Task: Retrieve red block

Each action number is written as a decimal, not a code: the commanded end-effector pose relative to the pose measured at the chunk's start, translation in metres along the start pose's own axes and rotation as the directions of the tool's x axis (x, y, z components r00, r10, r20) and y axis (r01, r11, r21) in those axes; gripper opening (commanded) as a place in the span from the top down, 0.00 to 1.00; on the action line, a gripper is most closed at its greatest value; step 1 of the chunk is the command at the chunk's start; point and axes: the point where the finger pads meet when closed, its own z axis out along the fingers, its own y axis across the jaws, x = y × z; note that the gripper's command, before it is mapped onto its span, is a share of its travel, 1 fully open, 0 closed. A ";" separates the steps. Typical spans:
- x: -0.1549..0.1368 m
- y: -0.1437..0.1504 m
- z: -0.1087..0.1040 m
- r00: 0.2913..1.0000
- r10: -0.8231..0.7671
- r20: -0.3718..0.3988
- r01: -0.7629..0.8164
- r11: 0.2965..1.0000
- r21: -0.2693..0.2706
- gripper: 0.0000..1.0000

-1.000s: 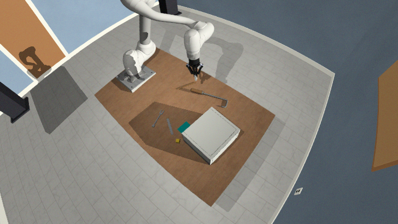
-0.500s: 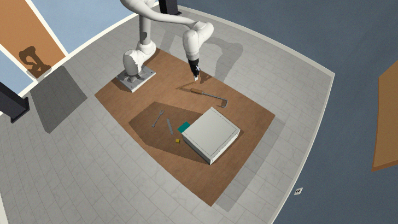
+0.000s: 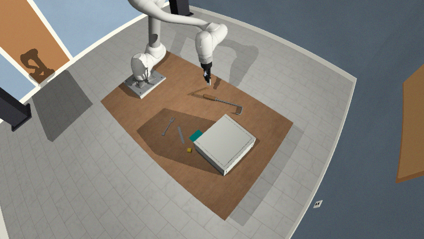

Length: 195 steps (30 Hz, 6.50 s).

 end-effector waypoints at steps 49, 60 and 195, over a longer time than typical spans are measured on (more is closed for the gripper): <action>0.000 0.000 0.003 0.992 0.124 0.024 -0.123 0.992 -0.037 0.66; -0.001 0.001 0.019 0.992 0.124 0.024 -0.123 0.992 -0.037 0.66; -0.005 0.005 0.165 0.992 0.124 0.024 -0.123 0.992 -0.037 0.66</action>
